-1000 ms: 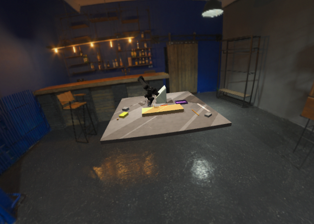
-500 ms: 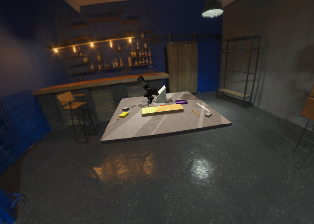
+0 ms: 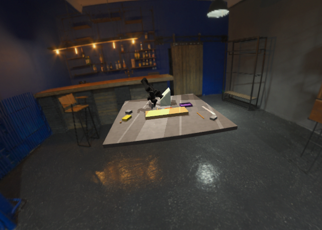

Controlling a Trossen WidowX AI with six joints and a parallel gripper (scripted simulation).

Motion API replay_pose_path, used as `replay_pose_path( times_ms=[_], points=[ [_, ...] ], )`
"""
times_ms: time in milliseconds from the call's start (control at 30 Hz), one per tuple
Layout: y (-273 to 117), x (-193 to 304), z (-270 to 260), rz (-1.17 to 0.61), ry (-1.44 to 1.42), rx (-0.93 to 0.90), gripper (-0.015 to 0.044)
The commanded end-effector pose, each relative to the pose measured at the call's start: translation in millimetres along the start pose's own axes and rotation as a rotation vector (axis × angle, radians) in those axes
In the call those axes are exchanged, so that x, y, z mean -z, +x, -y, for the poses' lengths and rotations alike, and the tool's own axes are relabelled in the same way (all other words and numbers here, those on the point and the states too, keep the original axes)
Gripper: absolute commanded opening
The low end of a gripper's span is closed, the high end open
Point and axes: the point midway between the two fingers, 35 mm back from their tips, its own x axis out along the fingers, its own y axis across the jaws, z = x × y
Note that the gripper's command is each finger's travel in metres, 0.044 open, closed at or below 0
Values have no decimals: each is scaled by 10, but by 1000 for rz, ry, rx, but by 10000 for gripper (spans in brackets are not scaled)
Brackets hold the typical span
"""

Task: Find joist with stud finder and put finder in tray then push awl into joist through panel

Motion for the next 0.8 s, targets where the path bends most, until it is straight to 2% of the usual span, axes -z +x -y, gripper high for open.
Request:
replay_pose_path(
  times_ms=[0, 767],
  points=[
    [-7, -10, -12, -19, -4, -3, 0],
    [6, -51, -10, -177, -7, -1, 0]
  ],
)
